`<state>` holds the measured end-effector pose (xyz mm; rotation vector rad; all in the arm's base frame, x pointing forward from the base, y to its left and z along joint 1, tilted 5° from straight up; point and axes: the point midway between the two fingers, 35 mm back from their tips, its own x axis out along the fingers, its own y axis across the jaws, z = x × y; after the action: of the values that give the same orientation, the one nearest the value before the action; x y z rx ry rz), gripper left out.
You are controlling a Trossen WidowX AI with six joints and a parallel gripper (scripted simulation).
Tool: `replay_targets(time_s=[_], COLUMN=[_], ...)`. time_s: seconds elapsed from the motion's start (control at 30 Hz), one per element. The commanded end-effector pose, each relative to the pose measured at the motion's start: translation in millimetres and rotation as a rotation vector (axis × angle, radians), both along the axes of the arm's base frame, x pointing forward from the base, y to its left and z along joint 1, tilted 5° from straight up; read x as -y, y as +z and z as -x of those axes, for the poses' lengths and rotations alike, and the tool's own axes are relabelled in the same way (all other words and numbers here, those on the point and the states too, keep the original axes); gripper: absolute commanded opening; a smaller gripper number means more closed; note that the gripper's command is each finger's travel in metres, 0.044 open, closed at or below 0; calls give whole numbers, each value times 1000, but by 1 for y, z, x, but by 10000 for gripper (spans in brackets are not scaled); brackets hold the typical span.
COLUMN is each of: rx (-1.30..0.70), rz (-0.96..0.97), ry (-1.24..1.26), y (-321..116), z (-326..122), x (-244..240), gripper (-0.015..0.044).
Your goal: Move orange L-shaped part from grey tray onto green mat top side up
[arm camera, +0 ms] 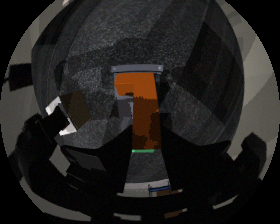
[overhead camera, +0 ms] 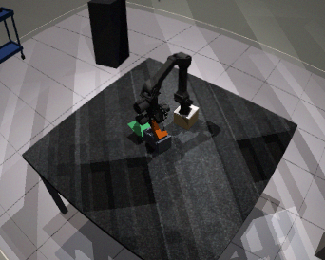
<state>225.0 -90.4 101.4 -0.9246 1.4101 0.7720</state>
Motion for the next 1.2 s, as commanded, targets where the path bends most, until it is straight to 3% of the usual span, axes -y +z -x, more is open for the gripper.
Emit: replay_targets(time_s=[0.0,0.4,1.17], rx=[14,13,9], rz=[-1,-1,7], ry=[-3,-3,-3], y=[10,13,14], z=[-1,2,46], x=[-1,4,75], gripper=[0,0,0])
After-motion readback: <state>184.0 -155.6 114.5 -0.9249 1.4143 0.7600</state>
